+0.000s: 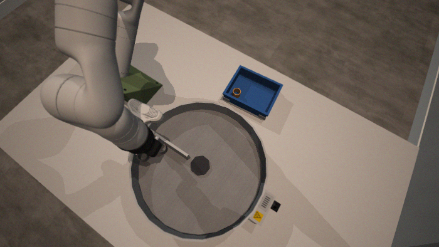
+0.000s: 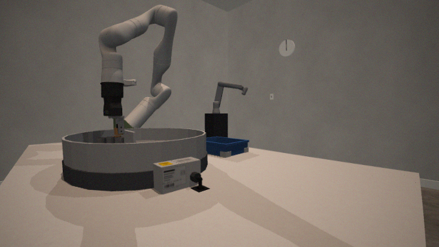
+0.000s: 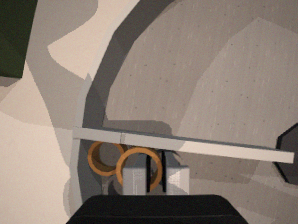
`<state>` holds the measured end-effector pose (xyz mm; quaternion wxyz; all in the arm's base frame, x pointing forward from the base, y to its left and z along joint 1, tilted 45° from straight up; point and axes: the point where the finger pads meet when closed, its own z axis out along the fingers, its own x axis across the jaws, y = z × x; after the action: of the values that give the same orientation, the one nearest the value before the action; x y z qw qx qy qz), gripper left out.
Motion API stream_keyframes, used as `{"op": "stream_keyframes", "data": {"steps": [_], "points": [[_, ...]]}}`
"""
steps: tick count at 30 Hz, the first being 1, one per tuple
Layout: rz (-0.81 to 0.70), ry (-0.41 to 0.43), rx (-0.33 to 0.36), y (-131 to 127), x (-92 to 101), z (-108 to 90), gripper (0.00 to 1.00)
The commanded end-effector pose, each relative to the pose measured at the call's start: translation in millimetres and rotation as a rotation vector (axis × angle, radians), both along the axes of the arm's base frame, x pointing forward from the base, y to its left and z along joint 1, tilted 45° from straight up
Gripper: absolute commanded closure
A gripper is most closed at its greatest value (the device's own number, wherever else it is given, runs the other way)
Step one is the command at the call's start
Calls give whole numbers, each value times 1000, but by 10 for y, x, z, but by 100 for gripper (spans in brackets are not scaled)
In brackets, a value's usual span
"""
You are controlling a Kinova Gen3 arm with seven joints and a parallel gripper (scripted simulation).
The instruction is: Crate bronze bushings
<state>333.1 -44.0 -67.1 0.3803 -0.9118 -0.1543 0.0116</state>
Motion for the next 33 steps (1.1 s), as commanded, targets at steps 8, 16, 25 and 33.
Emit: {"op": "stream_keyframes", "data": {"steps": [8,16,25,33], "points": [[-2,-4,-2,-29,19,27,100],[-2,-4,-2,-71,27,70,100],[-2,-4,-2,-81,29,80,100],[-2,-4,-2,-241,60,246,100]]}}
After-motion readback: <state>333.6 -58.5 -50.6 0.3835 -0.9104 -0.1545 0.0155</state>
